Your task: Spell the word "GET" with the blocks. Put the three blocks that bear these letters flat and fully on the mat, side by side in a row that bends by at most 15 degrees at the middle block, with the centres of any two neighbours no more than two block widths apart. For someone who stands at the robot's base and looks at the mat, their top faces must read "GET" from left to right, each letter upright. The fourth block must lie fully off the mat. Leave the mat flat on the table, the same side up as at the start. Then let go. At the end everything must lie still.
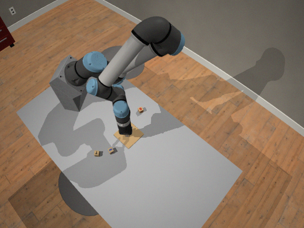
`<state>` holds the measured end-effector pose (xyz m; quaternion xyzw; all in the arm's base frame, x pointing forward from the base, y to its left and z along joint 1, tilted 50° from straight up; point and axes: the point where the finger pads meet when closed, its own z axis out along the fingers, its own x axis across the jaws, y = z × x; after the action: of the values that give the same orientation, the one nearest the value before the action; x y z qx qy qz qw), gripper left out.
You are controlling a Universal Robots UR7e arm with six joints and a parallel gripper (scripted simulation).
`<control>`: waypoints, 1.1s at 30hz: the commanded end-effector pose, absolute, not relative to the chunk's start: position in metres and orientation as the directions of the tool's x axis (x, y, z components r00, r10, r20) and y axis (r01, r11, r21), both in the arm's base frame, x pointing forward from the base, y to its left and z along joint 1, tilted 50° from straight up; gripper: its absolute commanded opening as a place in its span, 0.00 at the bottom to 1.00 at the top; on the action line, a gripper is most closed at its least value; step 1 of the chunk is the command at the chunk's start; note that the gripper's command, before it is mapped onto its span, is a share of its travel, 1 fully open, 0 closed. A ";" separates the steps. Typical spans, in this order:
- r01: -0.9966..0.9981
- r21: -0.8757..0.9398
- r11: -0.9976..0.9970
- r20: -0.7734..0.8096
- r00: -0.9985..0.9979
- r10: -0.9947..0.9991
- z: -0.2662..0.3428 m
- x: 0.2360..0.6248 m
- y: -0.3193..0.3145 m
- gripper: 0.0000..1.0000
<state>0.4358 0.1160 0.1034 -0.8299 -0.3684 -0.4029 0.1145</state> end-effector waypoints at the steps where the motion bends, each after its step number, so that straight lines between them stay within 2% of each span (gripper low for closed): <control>1: 0.705 0.108 -0.701 0.753 0.403 0.520 0.103 0.436 0.116 1.00; 33: 0.705 0.109 -0.701 0.753 0.402 0.521 0.092 0.448 0.125 1.00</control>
<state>0.4400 0.1195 0.0991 -0.8297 -0.3691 -0.4026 0.1148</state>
